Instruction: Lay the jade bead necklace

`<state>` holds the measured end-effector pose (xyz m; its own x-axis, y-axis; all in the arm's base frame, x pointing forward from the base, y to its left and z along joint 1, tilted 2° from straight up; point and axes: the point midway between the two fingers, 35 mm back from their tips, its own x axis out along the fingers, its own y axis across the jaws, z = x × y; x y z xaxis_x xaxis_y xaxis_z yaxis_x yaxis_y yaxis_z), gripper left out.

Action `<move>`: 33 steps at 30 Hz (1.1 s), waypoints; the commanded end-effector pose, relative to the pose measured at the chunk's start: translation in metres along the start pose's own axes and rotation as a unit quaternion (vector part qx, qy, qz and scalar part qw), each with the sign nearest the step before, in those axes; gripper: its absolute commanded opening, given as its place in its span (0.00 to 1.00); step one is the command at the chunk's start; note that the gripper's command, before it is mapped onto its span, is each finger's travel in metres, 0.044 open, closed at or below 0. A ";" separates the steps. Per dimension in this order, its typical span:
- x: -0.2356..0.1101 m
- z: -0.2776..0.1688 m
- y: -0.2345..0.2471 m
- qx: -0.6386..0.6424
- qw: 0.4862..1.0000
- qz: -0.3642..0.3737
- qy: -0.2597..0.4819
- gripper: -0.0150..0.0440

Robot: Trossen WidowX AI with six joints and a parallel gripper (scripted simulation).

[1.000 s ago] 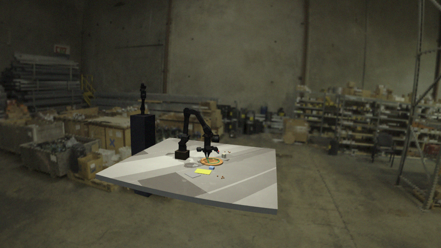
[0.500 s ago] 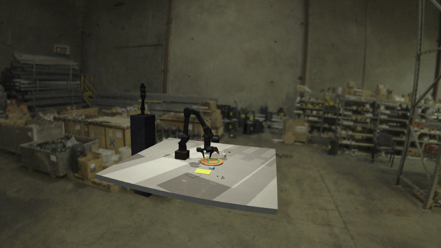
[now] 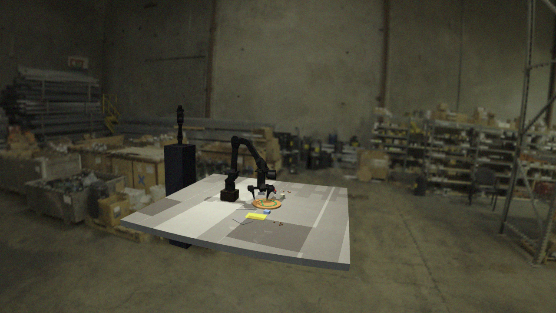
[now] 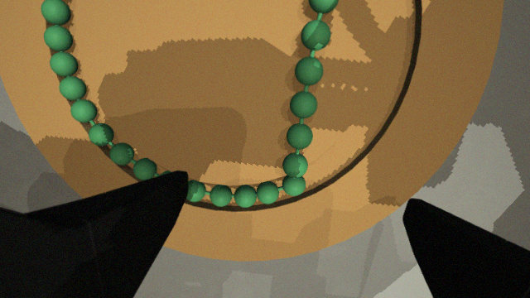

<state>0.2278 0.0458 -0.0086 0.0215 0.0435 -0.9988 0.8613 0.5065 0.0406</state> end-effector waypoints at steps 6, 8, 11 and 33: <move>-0.001 0.000 0.001 0.001 1.000 0.000 0.000 1.00; -0.001 0.000 0.001 0.001 1.000 0.000 0.000 1.00; -0.002 0.001 0.001 0.001 1.000 0.000 0.000 0.96; -0.021 0.013 0.005 -0.021 1.000 0.005 -0.003 0.46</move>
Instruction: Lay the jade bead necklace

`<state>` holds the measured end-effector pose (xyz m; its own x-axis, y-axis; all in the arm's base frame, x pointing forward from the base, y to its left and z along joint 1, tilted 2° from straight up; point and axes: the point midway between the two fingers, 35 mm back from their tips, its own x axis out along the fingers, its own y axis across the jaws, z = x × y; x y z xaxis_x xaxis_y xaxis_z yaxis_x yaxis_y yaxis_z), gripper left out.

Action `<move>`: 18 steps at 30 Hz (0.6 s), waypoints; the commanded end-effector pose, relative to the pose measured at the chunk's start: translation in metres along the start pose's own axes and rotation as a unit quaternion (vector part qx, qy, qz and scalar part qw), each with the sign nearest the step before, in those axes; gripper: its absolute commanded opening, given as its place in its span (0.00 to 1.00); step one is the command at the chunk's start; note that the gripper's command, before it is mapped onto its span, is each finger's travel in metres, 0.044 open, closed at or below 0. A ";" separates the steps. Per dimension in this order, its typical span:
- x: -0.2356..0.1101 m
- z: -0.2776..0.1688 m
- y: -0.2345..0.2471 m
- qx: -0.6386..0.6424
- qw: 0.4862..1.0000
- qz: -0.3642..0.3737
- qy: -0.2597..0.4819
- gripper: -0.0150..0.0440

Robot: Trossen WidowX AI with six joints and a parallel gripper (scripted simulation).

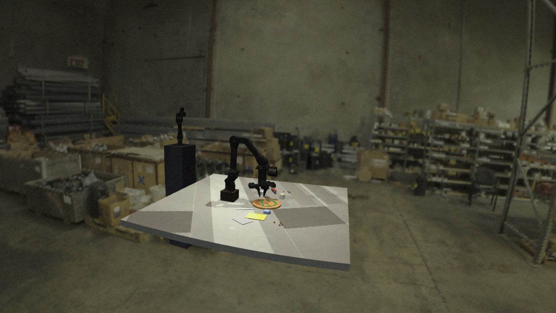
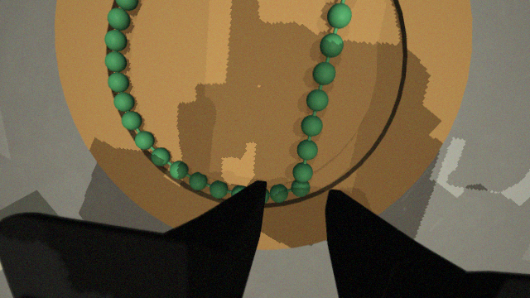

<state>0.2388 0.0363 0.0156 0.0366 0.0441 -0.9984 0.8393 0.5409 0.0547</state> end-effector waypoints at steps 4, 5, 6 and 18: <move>0.010 0.000 -0.001 -0.001 1.000 -0.002 0.001 0.46; 0.012 -0.001 -0.001 -0.001 1.000 -0.003 0.001 0.46; 0.013 -0.001 -0.001 -0.001 1.000 -0.003 0.002 0.46; 0.031 -0.002 -0.004 -0.002 1.000 -0.006 0.003 0.46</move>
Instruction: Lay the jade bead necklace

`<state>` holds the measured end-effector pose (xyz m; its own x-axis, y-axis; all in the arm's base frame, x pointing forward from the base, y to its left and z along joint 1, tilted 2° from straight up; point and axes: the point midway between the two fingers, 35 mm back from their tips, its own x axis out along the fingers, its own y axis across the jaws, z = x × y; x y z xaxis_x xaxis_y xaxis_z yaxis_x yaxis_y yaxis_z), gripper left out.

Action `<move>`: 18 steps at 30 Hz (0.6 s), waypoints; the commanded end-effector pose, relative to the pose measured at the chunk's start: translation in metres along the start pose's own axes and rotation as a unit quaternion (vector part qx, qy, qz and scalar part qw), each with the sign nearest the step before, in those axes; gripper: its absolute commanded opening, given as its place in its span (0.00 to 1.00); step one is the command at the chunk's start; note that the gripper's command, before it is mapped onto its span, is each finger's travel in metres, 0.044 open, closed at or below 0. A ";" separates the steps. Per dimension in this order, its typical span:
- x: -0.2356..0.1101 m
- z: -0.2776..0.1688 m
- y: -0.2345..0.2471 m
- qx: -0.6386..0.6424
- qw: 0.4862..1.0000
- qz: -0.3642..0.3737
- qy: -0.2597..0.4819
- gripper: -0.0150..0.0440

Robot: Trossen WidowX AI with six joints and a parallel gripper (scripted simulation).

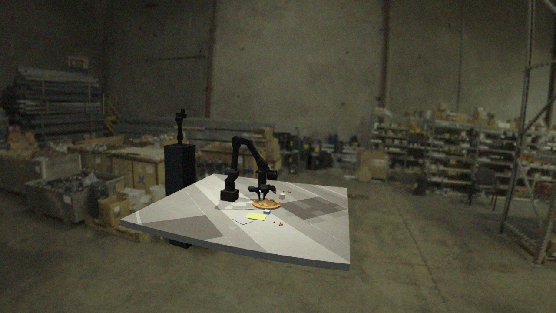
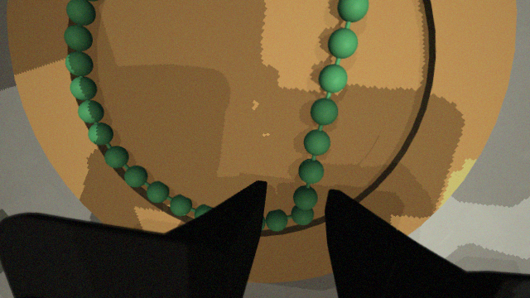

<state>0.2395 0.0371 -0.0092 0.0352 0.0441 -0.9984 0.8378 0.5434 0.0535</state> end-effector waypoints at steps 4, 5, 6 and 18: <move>0.006 -0.002 -0.004 0.000 1.000 -0.006 0.003 0.46; 0.006 -0.002 -0.004 0.000 1.000 -0.006 0.003 0.46; 0.006 -0.002 -0.004 0.000 1.000 -0.006 0.003 0.46; 0.004 -0.001 -0.002 0.000 1.000 -0.003 0.002 0.25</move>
